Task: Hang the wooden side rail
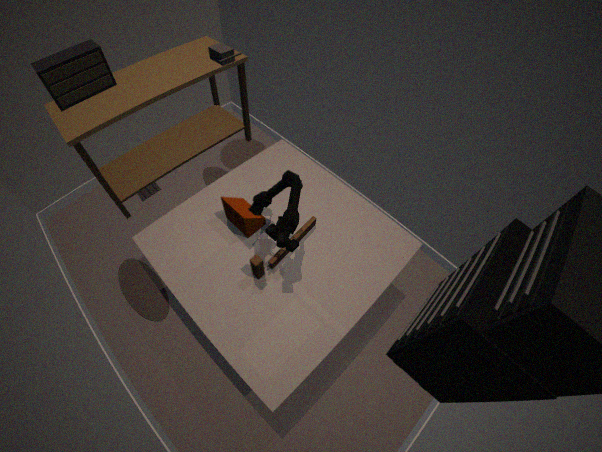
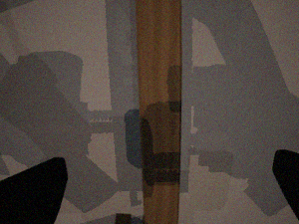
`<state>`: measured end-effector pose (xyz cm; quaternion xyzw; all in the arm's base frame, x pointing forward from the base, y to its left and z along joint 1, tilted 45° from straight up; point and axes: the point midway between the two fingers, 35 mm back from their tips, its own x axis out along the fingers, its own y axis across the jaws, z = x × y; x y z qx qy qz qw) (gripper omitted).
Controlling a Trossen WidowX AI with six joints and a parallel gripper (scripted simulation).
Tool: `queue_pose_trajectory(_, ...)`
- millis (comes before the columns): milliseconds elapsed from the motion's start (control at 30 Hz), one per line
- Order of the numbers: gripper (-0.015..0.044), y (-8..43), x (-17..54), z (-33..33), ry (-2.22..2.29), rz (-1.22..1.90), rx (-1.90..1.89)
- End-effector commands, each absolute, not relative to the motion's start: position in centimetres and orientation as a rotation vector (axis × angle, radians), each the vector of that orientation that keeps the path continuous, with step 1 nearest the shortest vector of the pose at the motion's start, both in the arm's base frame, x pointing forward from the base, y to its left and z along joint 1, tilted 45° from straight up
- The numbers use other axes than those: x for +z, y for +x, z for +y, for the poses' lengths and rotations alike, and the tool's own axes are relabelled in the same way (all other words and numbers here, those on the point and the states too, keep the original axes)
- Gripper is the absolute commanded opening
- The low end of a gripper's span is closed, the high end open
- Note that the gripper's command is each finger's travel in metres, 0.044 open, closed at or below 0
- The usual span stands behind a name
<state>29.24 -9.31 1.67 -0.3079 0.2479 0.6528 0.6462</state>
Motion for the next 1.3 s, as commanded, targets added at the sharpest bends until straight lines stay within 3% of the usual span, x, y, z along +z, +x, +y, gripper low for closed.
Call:
queue_pose_trajectory(0, 0.0440, 29.3, -0.1, -7.6, -0.696, 0.553, 1.495)
queue_pose_trajectory(1267, 0.0440, 29.6, -4.8, -3.0, -0.695, 0.551, 1.494)
